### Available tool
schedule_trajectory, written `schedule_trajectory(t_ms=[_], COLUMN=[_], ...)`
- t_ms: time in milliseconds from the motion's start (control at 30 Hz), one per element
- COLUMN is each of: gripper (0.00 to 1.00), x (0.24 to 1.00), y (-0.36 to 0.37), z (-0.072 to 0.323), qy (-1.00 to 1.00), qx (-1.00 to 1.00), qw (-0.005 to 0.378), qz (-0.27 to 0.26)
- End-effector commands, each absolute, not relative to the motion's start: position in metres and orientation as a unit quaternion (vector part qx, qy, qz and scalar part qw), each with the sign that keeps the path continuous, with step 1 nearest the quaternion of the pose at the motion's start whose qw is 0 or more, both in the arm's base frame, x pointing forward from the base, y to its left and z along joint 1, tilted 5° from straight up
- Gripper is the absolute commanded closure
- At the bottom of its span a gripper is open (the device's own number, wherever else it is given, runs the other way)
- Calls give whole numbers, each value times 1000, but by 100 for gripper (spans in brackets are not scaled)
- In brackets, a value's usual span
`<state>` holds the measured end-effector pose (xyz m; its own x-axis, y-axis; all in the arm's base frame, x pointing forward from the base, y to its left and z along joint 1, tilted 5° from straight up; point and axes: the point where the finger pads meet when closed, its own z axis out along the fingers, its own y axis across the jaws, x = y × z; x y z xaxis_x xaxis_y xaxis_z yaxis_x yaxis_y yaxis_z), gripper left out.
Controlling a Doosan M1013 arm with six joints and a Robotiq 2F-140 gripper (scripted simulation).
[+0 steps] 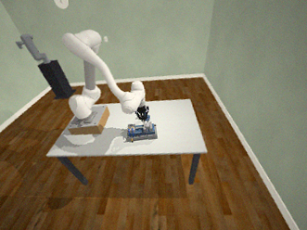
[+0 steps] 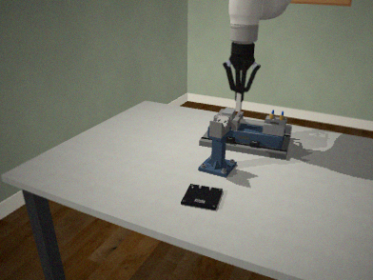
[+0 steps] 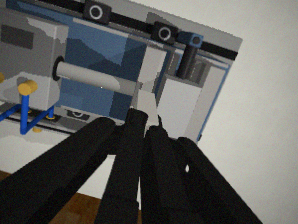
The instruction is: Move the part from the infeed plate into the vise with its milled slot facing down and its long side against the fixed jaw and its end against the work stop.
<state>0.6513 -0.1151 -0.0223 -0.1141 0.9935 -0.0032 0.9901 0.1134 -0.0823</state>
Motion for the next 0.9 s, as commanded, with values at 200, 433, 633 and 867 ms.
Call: schedule_trajectory(t_ms=[200, 433, 633, 867], gripper=[100, 100, 100, 100], x=[650, 649, 649, 649], y=[-116, -116, -116, -116], z=[-28, -30, -32, -33], qy=[-748, -748, -748, -748], qx=[-663, -663, -663, -663], qw=[28, 28, 28, 28], qz=[32, 32, 32, 32])
